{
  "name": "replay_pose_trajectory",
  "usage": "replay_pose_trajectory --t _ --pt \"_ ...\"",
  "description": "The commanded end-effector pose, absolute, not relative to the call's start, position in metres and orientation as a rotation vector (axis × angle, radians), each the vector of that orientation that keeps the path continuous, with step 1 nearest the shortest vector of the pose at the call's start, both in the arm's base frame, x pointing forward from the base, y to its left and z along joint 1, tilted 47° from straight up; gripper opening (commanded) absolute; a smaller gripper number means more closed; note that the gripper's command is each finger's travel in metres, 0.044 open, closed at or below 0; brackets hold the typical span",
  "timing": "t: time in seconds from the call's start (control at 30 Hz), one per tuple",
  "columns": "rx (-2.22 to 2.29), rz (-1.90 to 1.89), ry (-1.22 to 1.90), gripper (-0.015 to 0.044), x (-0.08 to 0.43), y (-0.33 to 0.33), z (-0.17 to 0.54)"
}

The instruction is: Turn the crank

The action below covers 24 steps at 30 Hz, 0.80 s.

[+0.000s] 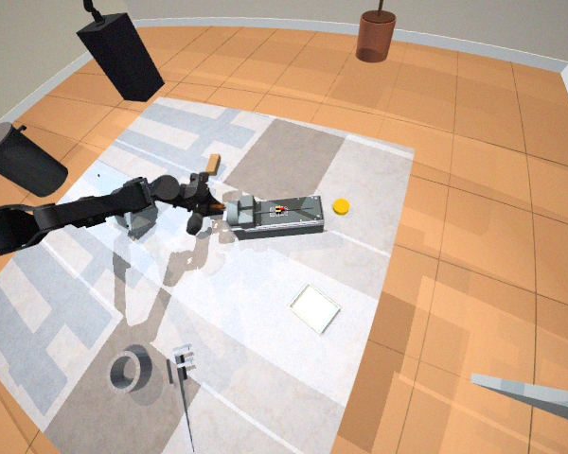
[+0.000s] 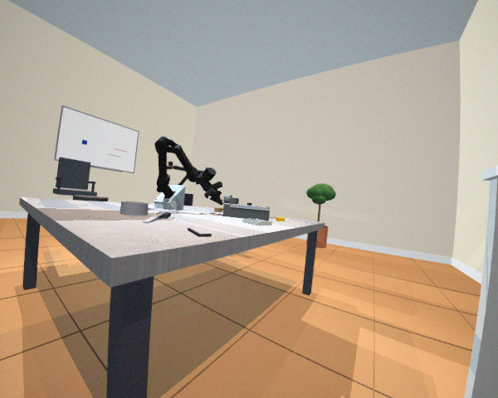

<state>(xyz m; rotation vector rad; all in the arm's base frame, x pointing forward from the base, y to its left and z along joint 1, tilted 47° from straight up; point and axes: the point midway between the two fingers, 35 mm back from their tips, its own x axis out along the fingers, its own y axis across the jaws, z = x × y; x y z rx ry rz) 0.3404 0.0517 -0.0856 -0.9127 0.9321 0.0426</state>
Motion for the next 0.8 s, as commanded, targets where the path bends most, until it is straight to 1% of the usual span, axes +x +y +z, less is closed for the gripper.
replay_pose_trajectory --t 0.0,0.77 --pt "-0.910 0.041 0.944 0.0000 0.341 0.044 -0.092" --pt "-0.912 0.040 0.944 0.0000 0.346 0.022 -0.092"
